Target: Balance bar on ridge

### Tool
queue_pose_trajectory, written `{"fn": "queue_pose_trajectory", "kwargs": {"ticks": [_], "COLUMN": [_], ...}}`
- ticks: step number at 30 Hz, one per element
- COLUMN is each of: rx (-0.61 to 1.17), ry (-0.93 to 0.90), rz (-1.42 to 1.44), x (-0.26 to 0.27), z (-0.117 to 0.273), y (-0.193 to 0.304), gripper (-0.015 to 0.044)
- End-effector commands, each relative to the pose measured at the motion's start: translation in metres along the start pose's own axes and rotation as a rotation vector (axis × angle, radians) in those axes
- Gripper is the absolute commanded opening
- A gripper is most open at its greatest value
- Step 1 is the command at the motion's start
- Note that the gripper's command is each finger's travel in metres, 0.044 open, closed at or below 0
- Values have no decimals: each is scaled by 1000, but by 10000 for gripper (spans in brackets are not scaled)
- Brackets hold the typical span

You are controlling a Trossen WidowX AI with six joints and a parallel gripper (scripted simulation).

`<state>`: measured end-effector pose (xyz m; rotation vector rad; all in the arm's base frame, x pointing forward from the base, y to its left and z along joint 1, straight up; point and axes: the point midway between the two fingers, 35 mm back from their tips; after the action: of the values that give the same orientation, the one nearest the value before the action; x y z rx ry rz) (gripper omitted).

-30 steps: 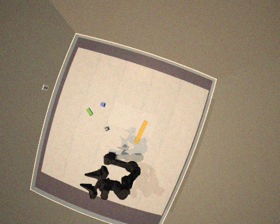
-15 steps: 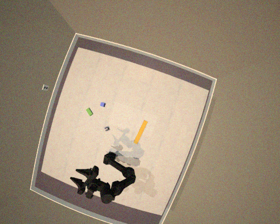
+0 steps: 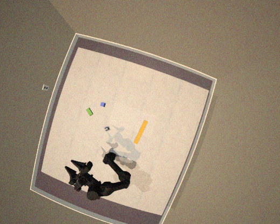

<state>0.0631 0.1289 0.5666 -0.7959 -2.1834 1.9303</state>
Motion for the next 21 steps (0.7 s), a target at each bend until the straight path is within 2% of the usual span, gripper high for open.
{"fn": "queue_pose_trajectory", "kwargs": {"ticks": [1,21], "rx": [78,381], "ry": [36,202], "rz": [25,112], "x": [1,-26], "z": [-17,-68], "y": [17,91], "gripper": [315,315]}}
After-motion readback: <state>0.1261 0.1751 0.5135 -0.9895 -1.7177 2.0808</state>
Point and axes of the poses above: the point midway between the two fingers, 35 mm back from their tips, its own z axis back along the fingers, its own x axis across the jaws, y = z × x
